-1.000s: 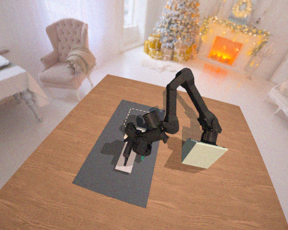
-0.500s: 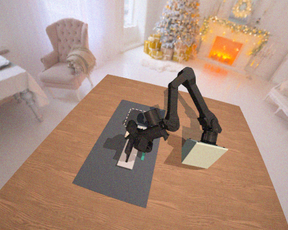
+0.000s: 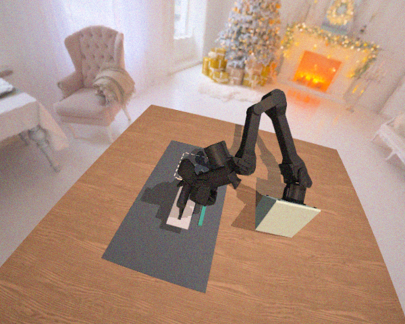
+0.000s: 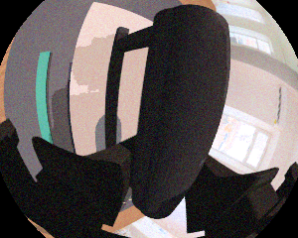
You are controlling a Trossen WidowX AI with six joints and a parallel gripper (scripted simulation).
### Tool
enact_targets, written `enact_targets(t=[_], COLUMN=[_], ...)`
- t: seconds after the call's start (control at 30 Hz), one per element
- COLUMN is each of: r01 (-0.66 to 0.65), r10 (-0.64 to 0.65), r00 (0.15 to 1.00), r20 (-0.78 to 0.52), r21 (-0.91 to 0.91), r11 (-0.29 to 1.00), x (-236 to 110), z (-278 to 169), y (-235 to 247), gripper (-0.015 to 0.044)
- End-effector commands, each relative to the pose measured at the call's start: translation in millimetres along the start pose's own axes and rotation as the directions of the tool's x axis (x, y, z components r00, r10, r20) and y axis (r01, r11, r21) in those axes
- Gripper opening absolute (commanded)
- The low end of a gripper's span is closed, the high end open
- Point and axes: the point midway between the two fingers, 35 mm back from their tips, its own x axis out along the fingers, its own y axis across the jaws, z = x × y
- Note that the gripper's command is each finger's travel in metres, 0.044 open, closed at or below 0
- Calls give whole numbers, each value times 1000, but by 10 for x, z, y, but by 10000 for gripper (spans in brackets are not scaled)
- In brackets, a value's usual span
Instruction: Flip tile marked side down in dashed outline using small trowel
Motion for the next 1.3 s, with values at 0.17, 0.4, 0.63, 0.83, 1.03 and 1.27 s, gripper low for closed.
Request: enact_targets(t=[0.17, 0.4, 0.63, 0.83, 1.03, 1.27], r01=[12, 12, 12, 11, 8, 12], r10=[-12, -12, -12, -11, -8, -12], r00=[1000, 1000, 1000, 1000, 1000, 1000], r20=[-3, -4, -4, -4, 1, -2], r21=[7, 6, 5, 5, 9, 8], r11=[1000, 1000, 1000, 1000, 1000, 1000], x=[-128, -152, -124, -129, -205, -318], z=[-267, -523, -758, -735, -461, -167], y=[-167, -193, -158, -169, -281, -387], gripper=[0, 0, 0, 0, 0, 0])
